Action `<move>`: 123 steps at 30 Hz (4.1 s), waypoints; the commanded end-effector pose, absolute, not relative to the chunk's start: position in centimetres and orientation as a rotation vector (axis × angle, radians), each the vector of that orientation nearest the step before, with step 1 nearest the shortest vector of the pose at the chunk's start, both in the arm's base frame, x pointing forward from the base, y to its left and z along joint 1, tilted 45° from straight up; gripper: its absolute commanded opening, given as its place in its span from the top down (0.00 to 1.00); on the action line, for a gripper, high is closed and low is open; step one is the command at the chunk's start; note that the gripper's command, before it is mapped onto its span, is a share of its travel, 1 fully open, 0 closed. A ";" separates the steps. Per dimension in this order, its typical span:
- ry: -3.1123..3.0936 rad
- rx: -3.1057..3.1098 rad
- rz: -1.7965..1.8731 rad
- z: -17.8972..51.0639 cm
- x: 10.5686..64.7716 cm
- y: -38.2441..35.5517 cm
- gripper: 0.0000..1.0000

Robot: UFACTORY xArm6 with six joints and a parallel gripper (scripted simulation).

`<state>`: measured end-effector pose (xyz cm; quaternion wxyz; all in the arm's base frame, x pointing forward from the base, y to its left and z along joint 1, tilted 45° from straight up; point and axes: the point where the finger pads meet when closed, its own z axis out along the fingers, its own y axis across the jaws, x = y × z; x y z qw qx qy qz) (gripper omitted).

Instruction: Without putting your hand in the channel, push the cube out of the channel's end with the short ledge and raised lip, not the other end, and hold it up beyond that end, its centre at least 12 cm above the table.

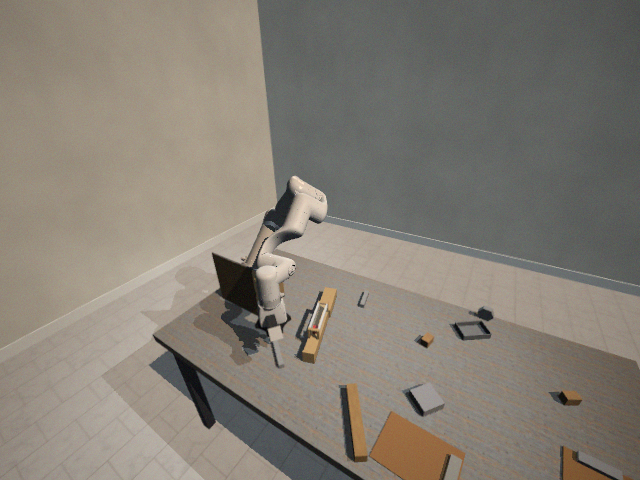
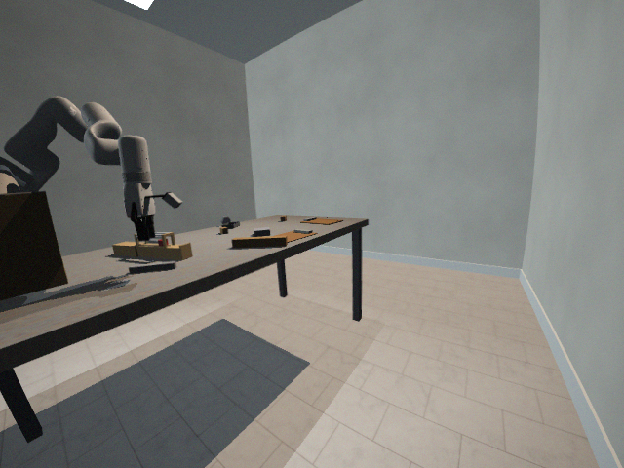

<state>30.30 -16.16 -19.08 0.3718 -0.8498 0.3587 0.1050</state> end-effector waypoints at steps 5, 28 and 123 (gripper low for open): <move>0.921 -2.181 0.263 -22.0 30.8 -13.3 0.62; 0.921 -2.181 0.263 -25.5 31.2 -9.9 0.62; 1.129 -2.127 0.340 -10.5 34.6 -12.6 1.00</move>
